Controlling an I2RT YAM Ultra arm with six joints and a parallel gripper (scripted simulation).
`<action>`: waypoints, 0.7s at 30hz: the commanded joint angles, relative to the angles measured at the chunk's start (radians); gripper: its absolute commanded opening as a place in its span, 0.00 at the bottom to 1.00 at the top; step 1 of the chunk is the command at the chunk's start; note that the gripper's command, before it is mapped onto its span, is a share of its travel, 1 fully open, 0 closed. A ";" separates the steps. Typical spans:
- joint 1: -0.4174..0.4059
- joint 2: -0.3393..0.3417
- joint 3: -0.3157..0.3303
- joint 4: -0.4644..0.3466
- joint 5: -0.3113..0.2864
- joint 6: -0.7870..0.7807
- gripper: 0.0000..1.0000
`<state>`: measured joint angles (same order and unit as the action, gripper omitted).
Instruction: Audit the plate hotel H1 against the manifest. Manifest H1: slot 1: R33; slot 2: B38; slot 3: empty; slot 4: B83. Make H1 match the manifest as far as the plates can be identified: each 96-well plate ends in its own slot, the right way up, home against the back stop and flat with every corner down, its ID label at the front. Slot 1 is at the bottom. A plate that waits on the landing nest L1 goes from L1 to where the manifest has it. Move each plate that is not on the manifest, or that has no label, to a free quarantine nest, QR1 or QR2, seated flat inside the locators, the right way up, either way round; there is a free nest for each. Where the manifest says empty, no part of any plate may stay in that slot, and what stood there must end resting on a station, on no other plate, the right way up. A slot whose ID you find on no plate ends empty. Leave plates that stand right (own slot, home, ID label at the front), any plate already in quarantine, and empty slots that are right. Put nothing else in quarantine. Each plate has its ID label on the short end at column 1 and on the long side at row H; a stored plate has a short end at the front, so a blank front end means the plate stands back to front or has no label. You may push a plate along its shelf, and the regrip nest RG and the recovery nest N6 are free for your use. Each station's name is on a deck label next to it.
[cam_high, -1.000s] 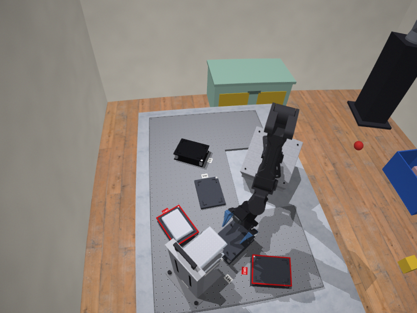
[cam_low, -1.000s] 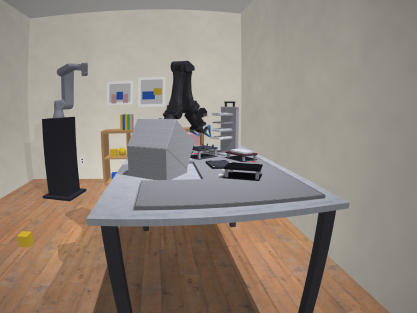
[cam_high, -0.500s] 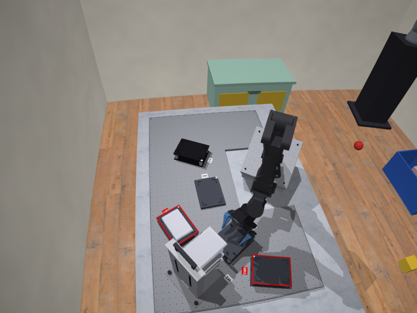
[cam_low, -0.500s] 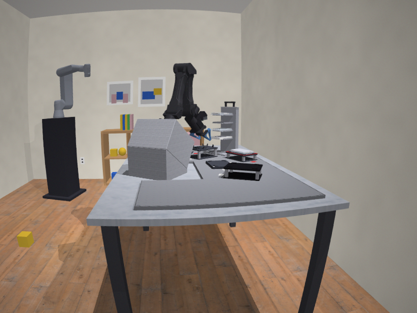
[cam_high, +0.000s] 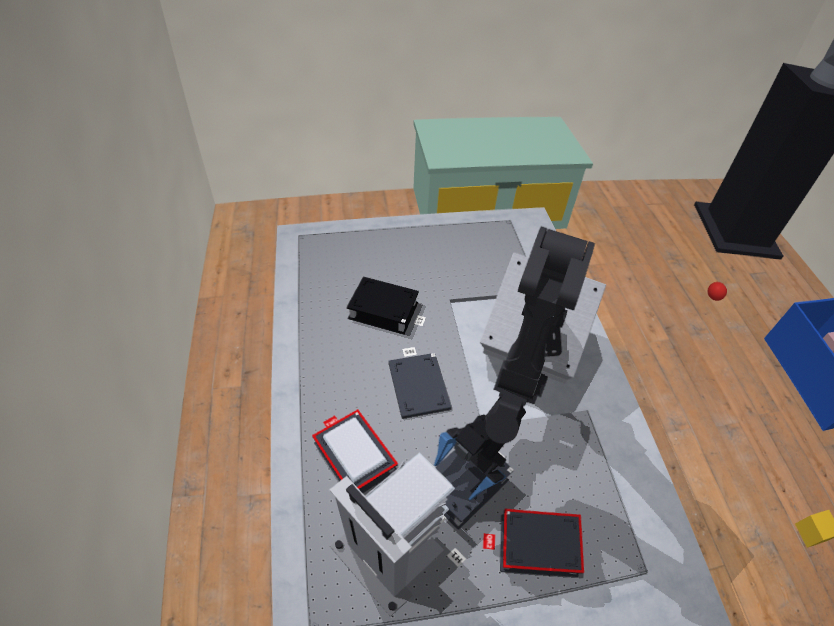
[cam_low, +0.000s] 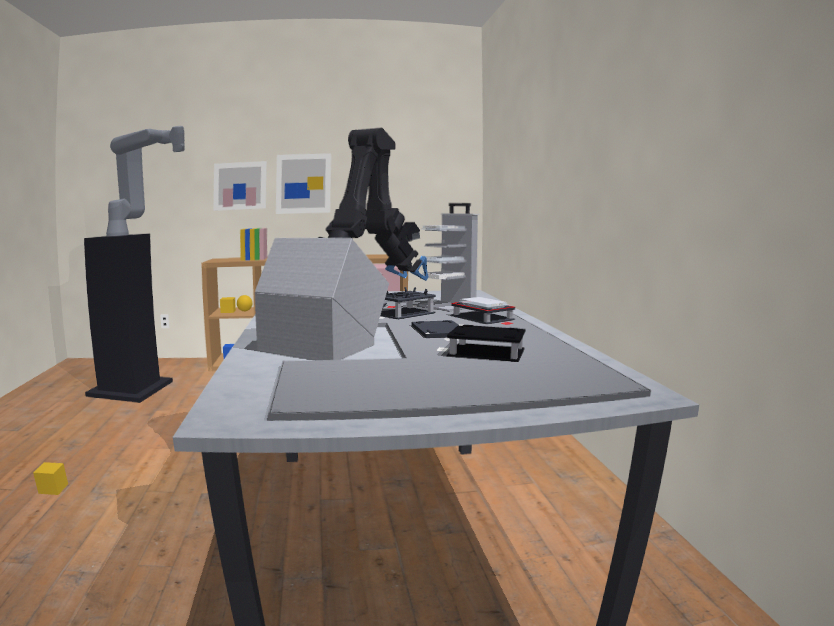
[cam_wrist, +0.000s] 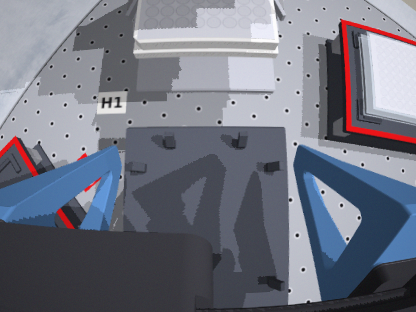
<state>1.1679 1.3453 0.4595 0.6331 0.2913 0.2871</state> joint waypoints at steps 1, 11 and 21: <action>-0.019 0.021 0.045 -0.013 -0.016 -0.008 1.00; -0.012 0.008 0.031 -0.002 -0.013 -0.003 1.00; -0.012 0.008 0.031 -0.002 -0.013 -0.003 1.00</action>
<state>1.1599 1.3590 0.4774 0.6300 0.2810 0.2855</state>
